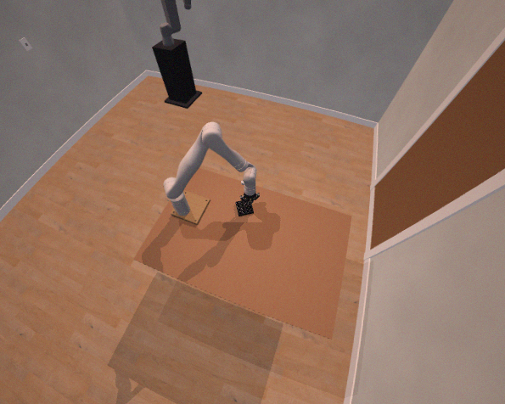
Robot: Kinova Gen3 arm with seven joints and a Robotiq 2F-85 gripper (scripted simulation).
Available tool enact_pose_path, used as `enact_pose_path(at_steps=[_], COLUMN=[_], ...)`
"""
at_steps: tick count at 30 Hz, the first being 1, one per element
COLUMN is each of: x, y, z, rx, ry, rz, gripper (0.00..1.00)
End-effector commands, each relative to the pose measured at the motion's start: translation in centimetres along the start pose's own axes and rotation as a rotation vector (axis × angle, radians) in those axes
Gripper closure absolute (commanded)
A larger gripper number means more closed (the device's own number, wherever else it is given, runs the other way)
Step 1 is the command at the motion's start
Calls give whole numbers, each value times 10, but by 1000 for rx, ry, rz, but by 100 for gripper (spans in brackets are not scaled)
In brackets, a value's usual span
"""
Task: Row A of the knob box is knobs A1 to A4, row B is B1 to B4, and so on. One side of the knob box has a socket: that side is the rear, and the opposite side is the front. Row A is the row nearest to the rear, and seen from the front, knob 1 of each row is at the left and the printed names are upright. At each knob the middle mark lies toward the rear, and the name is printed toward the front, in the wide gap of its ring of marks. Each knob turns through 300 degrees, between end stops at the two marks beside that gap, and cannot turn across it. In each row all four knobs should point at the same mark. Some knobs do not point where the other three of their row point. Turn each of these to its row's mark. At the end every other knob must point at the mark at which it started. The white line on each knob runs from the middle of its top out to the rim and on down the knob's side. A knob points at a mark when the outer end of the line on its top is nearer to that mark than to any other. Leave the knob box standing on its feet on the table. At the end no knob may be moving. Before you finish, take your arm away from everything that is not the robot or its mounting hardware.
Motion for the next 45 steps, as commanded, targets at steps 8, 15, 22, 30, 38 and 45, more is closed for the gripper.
enact_pose_path(at_steps=[8, 15, 22, 30, 38, 45], x=[6, 7, 7, 7, 7, 7], y=[-1, -1, -1, -1, -1, -1], z=[1, 1, 1, 1, 1, 1], rx=[1, 1, 1, 1, 1, 1], ry=[0, 0, 0, 0, 0, 0], rz=[-2, -2, -2, -2, -2, -2], gripper=[81, 81, 81, 81, 81, 81])
Point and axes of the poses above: the point where the finger pads meet when closed, its own x axis out along the fingers, its own y axis across the jaws, z = x × y, the point moved 2 cm from there along -x, back along the fingers, and after that the axes turned 7 degrees about -x, right-handed, at the moved point
